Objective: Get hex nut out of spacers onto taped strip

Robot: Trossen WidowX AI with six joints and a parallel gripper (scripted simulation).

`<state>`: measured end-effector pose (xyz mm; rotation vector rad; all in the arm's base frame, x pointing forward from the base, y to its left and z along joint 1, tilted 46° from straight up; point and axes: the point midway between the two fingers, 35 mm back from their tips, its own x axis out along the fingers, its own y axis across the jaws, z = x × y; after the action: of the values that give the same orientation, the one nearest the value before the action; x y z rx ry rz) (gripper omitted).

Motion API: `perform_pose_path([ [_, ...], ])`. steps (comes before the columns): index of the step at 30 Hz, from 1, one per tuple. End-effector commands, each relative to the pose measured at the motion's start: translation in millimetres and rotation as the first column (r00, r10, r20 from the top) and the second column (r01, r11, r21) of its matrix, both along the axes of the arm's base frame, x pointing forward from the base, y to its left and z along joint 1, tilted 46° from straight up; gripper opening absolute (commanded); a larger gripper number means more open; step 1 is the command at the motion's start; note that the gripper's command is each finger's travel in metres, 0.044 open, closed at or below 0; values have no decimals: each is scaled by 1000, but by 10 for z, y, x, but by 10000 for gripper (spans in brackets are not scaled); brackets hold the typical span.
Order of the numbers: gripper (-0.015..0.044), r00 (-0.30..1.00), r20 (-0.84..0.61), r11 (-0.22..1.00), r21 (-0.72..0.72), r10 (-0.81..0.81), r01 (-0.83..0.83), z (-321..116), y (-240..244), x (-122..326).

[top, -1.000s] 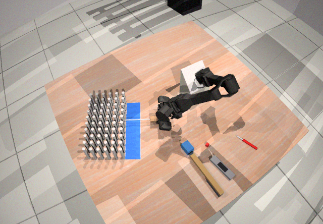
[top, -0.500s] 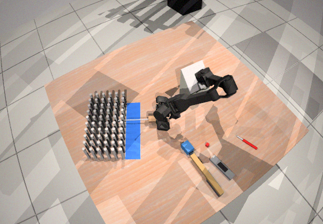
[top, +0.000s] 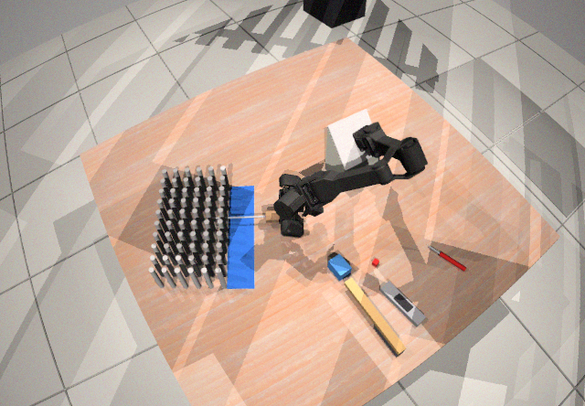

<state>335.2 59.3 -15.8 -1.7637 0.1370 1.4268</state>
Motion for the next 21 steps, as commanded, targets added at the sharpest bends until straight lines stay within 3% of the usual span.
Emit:
perform_pose_path([
  [1, 0, 1000, 9, 1000, 1, 0, 0, 5, -20, 46],
  [21, 0, 1000, 9, 1000, 1, 0, 0, -40, -78, 156],
])
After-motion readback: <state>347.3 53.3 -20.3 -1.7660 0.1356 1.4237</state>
